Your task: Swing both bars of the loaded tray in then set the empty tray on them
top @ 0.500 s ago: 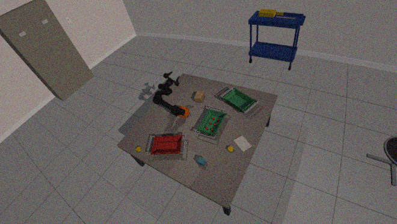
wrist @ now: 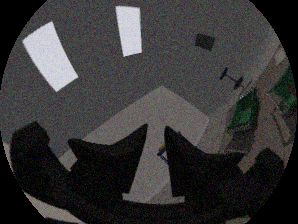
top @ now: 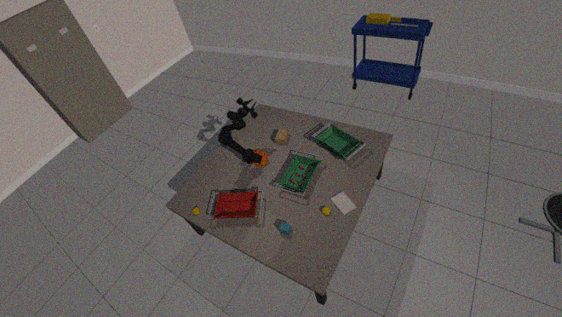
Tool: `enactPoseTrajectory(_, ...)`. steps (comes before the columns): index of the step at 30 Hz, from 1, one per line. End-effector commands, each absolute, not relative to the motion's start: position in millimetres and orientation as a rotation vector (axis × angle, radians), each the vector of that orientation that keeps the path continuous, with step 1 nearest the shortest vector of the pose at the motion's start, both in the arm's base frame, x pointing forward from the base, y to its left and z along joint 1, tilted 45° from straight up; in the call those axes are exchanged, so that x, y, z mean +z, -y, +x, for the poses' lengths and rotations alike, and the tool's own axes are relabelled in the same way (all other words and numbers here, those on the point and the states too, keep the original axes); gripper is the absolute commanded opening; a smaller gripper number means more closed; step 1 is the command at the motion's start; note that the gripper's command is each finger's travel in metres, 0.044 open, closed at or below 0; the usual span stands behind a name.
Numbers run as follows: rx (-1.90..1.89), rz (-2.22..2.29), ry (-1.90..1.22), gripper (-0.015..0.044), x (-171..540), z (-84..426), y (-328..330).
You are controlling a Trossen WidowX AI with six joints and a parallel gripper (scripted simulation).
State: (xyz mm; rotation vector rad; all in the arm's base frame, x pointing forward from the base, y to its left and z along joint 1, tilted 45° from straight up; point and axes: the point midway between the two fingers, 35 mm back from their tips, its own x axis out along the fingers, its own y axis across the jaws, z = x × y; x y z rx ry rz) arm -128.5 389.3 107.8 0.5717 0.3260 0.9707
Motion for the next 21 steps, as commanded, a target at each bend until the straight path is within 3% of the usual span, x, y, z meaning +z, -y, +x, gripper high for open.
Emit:
enactPoseTrajectory(1, 0.872, 0.396, -0.296, 0.0083, 82, -86, -435)
enactPoseTrajectory(11, 0.682, 0.108, -0.336, 0.0083, 33, 6, -479)
enactPoseTrajectory(21, 0.445, -0.142, -0.450, 0.0083, -8, 113, -480)
